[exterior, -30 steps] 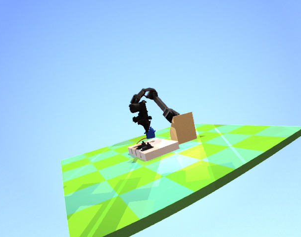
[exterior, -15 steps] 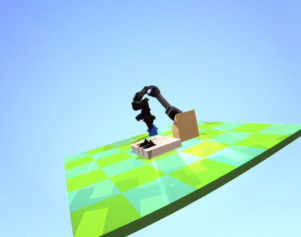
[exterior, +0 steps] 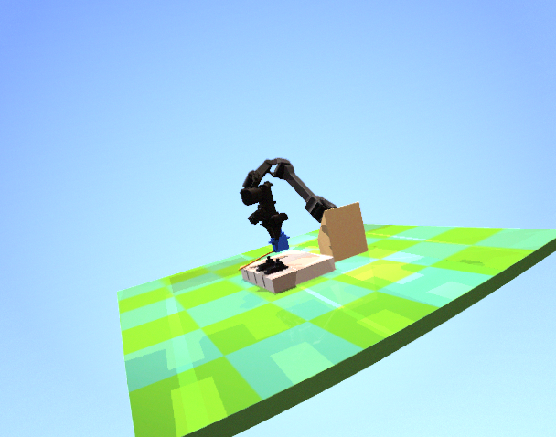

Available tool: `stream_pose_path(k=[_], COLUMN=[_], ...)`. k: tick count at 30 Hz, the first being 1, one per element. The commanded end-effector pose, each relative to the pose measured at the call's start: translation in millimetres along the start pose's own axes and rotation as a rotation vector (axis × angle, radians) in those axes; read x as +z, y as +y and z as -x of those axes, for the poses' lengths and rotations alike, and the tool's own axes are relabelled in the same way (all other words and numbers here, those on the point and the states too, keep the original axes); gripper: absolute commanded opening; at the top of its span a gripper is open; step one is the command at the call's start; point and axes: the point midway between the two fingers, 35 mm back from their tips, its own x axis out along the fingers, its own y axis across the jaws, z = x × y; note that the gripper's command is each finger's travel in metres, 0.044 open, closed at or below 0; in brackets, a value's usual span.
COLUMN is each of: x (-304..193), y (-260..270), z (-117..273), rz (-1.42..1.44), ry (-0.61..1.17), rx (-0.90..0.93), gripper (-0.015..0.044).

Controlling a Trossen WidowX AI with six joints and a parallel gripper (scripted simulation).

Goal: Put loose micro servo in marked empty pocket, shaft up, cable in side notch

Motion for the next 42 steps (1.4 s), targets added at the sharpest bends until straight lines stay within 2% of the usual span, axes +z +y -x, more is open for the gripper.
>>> stream_pose_path(k=[1,22,42], x=[18,99,101], y=[-1,-2,-3], z=[2,3,-17], rz=[-0.002,-0.006,-0.006], ry=[-0.01,-0.014,-0.014], rx=[0.0,0.0,-0.001], gripper=[0.0,0.0,0.0])
